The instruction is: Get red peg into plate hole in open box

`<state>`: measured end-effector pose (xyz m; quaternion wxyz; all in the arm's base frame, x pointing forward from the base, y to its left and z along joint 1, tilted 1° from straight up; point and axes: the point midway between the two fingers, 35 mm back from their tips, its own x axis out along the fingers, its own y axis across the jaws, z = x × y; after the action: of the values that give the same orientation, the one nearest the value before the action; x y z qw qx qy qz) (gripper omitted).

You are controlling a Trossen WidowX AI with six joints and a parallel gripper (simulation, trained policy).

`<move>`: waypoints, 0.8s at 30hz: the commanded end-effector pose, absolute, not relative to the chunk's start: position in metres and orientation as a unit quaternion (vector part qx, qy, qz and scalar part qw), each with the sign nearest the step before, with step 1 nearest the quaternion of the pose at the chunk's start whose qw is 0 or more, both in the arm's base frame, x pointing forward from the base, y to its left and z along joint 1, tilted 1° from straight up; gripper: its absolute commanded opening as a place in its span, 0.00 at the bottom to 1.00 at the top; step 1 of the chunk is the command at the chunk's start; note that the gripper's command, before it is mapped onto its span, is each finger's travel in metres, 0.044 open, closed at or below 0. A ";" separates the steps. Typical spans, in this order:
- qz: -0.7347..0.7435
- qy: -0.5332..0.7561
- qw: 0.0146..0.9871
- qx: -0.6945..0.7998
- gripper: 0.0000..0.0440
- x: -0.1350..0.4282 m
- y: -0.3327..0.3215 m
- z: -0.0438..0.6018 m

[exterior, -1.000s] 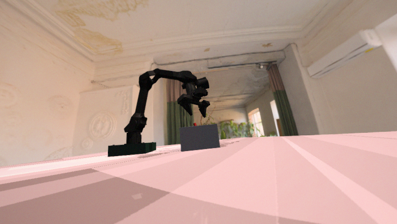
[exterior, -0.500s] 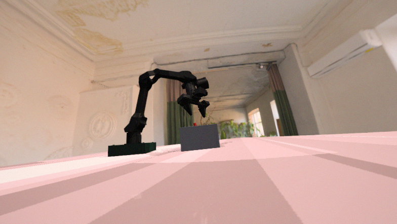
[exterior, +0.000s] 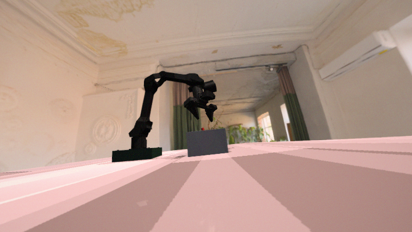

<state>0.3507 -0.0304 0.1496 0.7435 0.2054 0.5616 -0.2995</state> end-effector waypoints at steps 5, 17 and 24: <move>-0.303 0.562 0.743 0.199 1.00 0.351 -0.035 0.151; -0.321 0.554 0.736 0.218 1.00 0.377 -0.059 0.136; -0.335 0.544 0.732 0.237 1.00 0.391 -0.072 0.128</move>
<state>0.3849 -0.0684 0.1316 0.7339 0.2273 0.5476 -0.3315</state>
